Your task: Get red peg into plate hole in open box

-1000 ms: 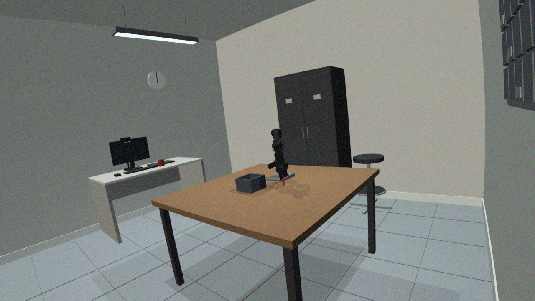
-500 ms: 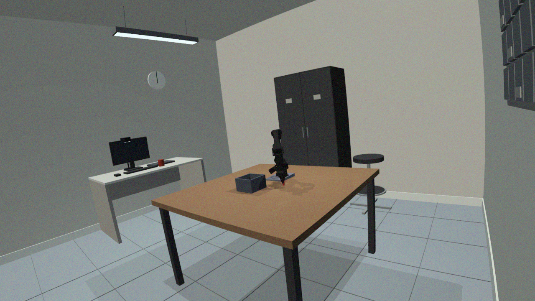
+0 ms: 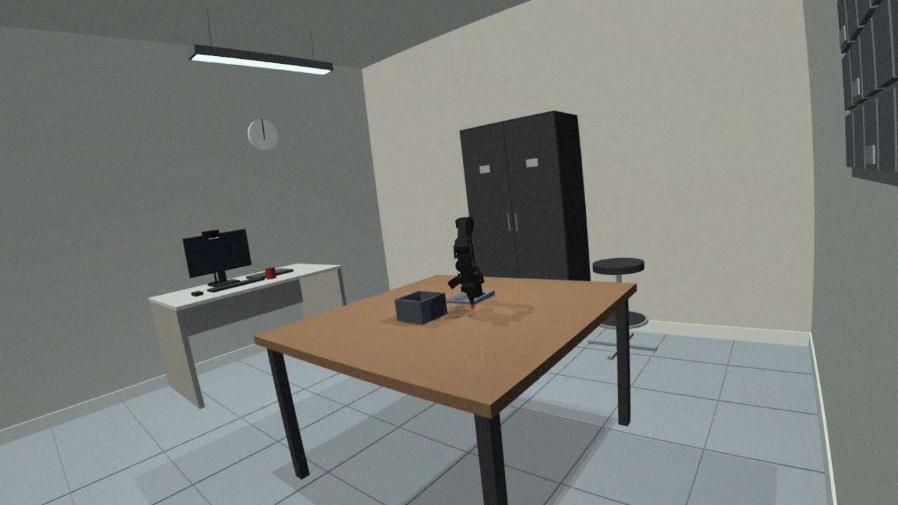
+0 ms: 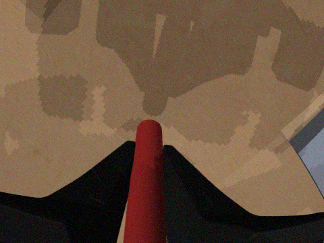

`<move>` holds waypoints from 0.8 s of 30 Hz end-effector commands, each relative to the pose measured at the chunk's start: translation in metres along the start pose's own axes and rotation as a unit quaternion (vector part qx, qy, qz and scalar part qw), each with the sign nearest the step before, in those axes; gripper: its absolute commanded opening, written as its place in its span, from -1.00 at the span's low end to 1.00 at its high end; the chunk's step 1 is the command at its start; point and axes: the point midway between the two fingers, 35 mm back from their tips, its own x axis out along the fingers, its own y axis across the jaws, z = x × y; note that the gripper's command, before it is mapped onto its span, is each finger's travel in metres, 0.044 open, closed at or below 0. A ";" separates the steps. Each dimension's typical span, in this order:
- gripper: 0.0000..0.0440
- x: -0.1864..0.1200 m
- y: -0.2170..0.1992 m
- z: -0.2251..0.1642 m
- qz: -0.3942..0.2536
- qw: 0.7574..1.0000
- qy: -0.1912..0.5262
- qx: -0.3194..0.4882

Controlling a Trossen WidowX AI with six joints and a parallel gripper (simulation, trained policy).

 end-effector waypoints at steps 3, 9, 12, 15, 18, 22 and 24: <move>-0.99 -0.020 0.003 0.011 0.022 0.999 -0.026 -0.024; -1.00 -0.045 0.008 0.025 0.041 0.997 -0.054 -0.045; -1.00 -0.057 0.011 0.033 0.050 0.995 -0.067 -0.051; -1.00 -0.070 0.014 0.041 0.058 0.994 -0.080 -0.055; -1.00 -0.082 0.018 0.051 0.064 0.992 -0.093 -0.056; -1.00 -0.093 0.022 0.067 0.071 0.990 -0.109 -0.050; -1.00 -0.096 0.023 0.075 0.072 0.990 -0.116 -0.045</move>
